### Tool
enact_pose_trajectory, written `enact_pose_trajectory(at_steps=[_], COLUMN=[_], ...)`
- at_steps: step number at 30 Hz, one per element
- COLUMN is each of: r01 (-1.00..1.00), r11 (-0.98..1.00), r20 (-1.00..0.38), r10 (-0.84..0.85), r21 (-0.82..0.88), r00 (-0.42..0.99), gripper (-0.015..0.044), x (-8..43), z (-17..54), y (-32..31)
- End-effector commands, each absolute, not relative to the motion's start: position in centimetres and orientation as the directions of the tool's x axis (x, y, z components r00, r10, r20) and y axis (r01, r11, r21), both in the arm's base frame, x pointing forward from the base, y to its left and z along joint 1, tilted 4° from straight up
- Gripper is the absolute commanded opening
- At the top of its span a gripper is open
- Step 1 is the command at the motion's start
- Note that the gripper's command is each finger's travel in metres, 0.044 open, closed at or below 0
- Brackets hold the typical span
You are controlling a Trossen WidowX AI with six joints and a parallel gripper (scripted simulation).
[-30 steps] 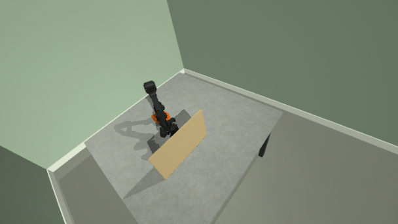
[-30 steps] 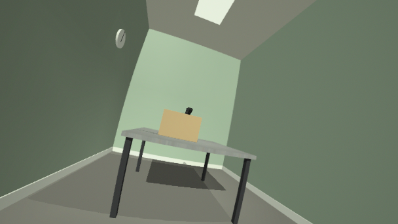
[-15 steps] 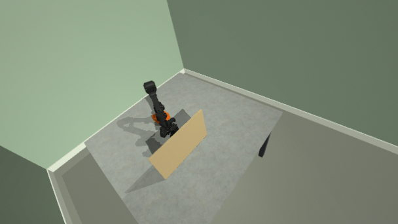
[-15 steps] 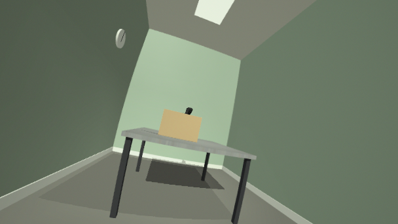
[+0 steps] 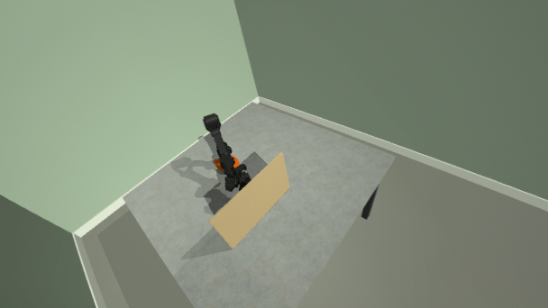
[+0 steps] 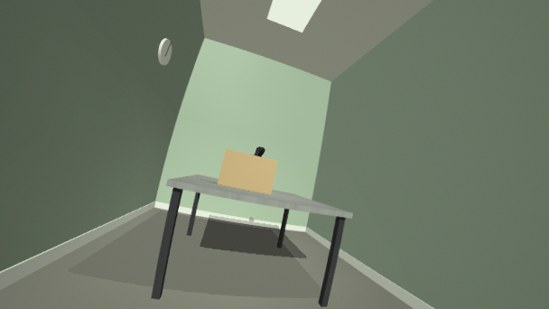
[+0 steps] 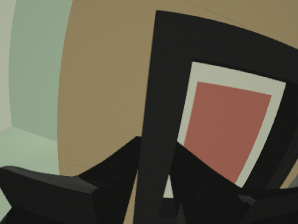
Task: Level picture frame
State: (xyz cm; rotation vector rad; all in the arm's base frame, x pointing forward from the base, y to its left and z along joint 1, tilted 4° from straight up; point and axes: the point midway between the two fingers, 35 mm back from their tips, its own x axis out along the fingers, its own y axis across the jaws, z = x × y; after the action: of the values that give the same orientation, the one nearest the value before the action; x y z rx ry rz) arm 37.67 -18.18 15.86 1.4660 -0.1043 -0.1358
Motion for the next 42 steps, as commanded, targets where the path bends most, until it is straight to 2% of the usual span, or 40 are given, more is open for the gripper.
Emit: enact_pose_trajectory(at_steps=[1,42], r01=[0.009,0.009], r11=[0.111,0.111], r20=[0.008,0.008], r10=[-0.152,-0.152], r21=[0.994,0.994], r00=[0.988,0.988], gripper=[0.0000,0.0000], x=[37.71,37.61], z=[16.58,16.49], y=[-18.26,-18.90])
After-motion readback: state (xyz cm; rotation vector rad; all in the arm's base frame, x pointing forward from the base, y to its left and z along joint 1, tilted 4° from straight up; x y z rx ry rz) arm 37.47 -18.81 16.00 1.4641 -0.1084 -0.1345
